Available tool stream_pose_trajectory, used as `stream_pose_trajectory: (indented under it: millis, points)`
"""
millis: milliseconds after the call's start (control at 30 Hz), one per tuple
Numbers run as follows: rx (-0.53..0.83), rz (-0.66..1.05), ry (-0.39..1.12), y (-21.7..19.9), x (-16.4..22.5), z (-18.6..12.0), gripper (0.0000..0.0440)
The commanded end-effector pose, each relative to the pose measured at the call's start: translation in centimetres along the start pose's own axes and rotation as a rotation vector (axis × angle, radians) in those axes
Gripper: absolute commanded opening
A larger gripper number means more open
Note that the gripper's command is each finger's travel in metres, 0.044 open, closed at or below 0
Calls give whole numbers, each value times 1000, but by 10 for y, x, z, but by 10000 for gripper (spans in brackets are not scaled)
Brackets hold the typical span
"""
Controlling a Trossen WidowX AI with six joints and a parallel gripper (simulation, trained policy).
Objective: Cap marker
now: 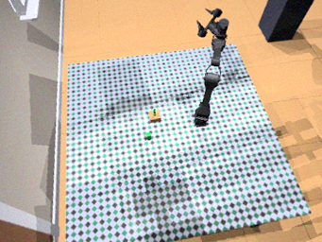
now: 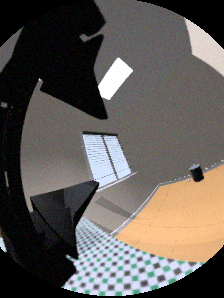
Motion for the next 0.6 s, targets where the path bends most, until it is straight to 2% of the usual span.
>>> stream_pose_trajectory:
  millis: [0, 167, 233, 567]
  points:
    - [7, 4, -1, -2, 0, 2, 374]
    - [49, 22, -2, -18, 4, 14, 248]
    - [67, 29, -3, -24, 7, 19, 216]
    - [154, 57, -10, -56, 20, 42, 235]
Point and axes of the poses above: the point midway between the two fingers, 35 mm back from their tips, its own z axis out along the fingers, its own y axis across the jaws, x = y × z, the point moved 7 cm from there along -z, back along the fingers, and after that the axes turned 9 degrees about z, right-handed, at the moved point
